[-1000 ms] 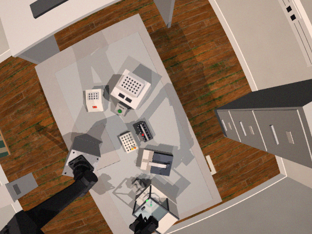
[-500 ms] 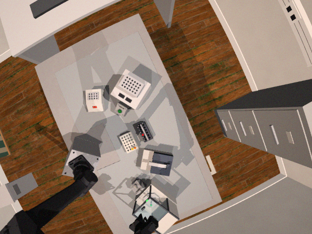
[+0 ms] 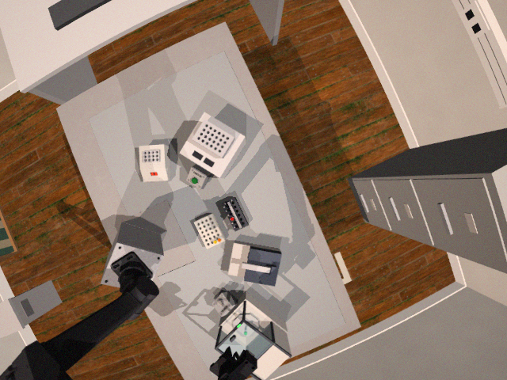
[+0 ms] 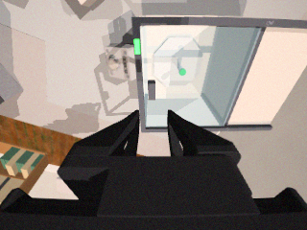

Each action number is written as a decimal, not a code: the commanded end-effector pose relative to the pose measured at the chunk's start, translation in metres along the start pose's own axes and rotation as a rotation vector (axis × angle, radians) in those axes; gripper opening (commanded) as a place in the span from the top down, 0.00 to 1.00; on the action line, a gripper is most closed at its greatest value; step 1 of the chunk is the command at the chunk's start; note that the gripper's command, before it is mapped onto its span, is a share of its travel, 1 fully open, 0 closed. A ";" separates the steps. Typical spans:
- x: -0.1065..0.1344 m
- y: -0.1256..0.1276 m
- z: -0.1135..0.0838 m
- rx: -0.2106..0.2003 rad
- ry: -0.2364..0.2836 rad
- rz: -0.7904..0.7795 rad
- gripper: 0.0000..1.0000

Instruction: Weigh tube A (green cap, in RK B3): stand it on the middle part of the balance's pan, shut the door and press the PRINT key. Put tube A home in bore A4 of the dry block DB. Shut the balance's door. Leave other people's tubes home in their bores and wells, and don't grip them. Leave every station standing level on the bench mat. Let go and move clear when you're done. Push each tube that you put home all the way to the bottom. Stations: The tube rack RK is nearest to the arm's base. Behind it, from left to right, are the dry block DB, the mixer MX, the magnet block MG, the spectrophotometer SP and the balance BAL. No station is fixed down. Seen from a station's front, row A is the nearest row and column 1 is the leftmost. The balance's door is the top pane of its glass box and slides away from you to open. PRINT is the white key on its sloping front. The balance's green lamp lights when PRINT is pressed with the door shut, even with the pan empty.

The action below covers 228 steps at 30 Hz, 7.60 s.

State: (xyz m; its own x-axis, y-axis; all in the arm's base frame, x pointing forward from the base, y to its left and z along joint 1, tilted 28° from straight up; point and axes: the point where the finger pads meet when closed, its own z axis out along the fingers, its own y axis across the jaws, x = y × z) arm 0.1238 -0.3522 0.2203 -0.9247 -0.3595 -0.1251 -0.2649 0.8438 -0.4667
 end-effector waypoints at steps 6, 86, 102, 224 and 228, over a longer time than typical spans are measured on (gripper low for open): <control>-0.003 0.000 0.019 -0.010 -0.002 -0.026 0.70; -0.001 -0.010 0.053 0.020 0.001 -0.013 0.94; -0.001 -0.010 0.053 0.020 0.001 -0.013 0.94; -0.007 -0.125 0.054 0.020 -0.002 -0.013 0.94; -0.007 -0.129 0.054 0.020 -0.002 -0.013 0.94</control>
State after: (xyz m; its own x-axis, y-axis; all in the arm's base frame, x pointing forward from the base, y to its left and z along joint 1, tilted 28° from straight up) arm 0.1680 -0.4637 0.2156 -0.9215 -0.3688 -0.1213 -0.2775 0.8442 -0.4586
